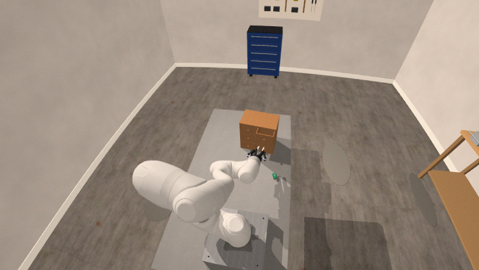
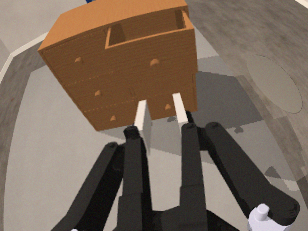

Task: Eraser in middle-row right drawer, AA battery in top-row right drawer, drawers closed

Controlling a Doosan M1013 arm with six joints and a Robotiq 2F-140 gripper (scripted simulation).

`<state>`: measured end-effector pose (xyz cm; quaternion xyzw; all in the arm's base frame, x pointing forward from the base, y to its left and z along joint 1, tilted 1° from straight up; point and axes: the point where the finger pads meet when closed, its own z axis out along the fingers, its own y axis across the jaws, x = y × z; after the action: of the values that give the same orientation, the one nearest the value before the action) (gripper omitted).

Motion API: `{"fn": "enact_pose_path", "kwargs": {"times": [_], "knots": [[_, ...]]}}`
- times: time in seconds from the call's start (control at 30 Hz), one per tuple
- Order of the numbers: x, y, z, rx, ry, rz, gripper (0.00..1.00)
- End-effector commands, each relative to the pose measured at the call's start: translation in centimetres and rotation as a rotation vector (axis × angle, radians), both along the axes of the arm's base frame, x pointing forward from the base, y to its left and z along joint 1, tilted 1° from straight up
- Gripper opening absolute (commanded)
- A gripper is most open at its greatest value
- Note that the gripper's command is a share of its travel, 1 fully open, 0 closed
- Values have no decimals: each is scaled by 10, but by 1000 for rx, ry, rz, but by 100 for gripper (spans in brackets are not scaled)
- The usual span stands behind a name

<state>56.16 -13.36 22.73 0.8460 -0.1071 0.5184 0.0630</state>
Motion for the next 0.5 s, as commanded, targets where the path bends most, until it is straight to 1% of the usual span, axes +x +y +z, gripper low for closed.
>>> {"fn": "enact_pose_path", "kwargs": {"times": [0.0,0.1,0.47], "knots": [[-2,2,3,17,40,10,20],[-5,2,5,21,65,7,20],[-8,3,8,33,104,11,20]]}}
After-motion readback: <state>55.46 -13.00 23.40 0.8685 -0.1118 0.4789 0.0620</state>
